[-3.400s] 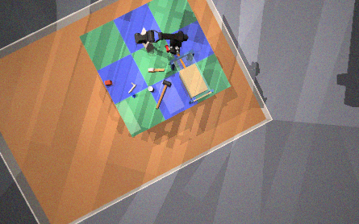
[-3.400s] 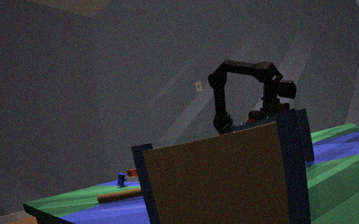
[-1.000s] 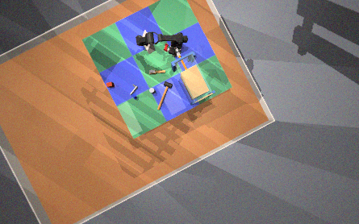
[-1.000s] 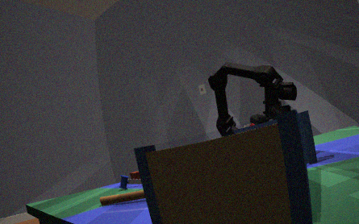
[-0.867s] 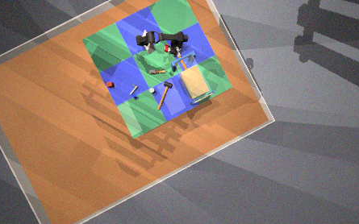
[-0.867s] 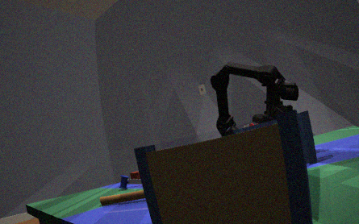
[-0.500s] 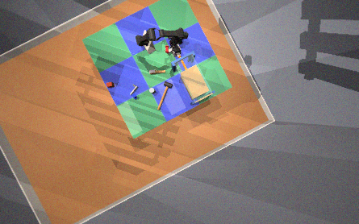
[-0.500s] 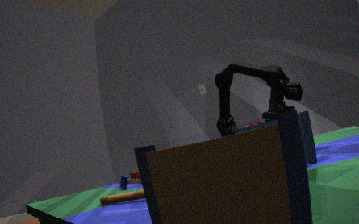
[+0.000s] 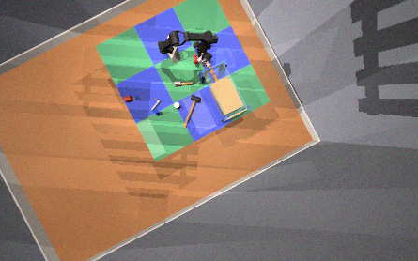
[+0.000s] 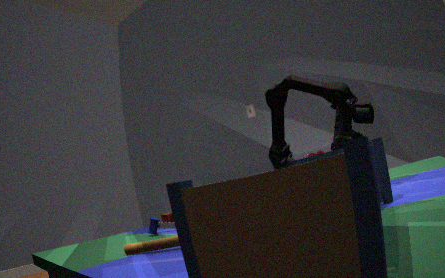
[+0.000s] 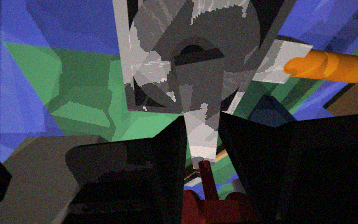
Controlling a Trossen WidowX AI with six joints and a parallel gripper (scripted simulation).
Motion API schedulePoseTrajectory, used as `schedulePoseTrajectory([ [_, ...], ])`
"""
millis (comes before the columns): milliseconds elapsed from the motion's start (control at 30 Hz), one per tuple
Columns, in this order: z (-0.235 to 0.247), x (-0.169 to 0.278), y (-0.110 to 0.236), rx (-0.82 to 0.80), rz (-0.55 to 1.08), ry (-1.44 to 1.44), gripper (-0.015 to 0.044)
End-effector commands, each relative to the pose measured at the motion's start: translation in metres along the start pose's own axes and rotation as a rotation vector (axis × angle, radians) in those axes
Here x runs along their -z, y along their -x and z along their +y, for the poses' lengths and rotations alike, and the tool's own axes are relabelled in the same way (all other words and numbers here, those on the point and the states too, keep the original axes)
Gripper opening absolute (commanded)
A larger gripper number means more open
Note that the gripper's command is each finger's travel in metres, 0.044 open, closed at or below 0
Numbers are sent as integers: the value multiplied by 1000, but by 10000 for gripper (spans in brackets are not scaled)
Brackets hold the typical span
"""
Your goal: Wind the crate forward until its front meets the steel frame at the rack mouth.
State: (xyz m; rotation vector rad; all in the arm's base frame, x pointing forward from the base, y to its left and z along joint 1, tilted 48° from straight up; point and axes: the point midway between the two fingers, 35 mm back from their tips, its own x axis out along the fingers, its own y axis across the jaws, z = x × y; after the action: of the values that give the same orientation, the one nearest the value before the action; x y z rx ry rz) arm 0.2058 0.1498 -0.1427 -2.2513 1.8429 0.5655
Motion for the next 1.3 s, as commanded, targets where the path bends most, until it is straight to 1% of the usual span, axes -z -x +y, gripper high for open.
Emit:
schedulePoseTrajectory([
  [0, -2, -3, -3, 30, 0, 56, 0],
  [1267, 2, -3, -4, -4, 5, -35, 0],
])
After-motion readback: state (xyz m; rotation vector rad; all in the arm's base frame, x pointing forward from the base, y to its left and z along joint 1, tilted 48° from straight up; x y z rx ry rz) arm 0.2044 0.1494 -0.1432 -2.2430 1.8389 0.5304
